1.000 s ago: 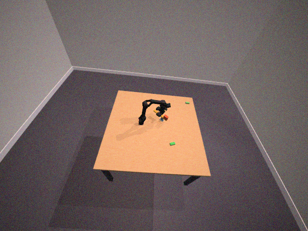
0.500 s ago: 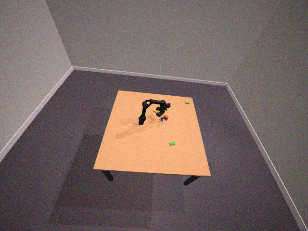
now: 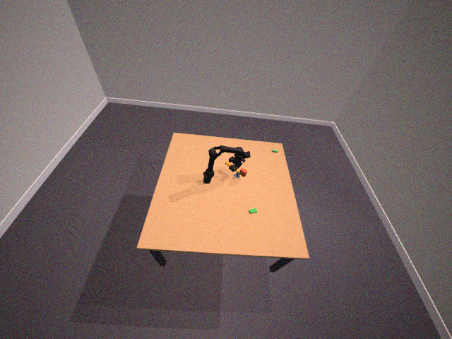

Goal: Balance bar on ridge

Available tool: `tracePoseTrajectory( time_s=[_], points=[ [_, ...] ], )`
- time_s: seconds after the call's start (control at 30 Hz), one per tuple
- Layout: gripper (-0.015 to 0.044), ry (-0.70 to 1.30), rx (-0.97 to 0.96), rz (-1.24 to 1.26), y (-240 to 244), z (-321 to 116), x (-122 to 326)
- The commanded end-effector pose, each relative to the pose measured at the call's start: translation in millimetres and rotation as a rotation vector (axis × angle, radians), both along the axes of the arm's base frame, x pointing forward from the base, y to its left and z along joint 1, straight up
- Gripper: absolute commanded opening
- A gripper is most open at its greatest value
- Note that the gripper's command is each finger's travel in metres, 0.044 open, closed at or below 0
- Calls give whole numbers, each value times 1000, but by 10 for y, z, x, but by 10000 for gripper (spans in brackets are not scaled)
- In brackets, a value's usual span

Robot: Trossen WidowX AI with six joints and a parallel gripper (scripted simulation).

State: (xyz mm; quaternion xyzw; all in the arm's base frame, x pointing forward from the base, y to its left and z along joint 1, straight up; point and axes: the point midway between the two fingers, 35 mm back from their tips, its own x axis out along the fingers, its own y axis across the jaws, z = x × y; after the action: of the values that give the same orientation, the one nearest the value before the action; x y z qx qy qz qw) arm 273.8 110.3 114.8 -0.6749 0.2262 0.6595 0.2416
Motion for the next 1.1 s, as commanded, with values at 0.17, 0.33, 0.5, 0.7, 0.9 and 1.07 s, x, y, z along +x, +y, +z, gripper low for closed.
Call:
tracePoseTrajectory(
  time_s=[0.17,0.33,0.5,0.7,0.9,1.07],
  points=[
    [0,2,-3,1,-4,-36,-4],
    [0,2,-3,1,-3,-24,-5],
    [0,2,-3,1,-3,-7,-6],
    [0,2,-3,1,-3,-7,-6],
    [0,-1,0,1,2,-3,-1],
    [0,-1,0,1,2,-3,-1]
  ],
)
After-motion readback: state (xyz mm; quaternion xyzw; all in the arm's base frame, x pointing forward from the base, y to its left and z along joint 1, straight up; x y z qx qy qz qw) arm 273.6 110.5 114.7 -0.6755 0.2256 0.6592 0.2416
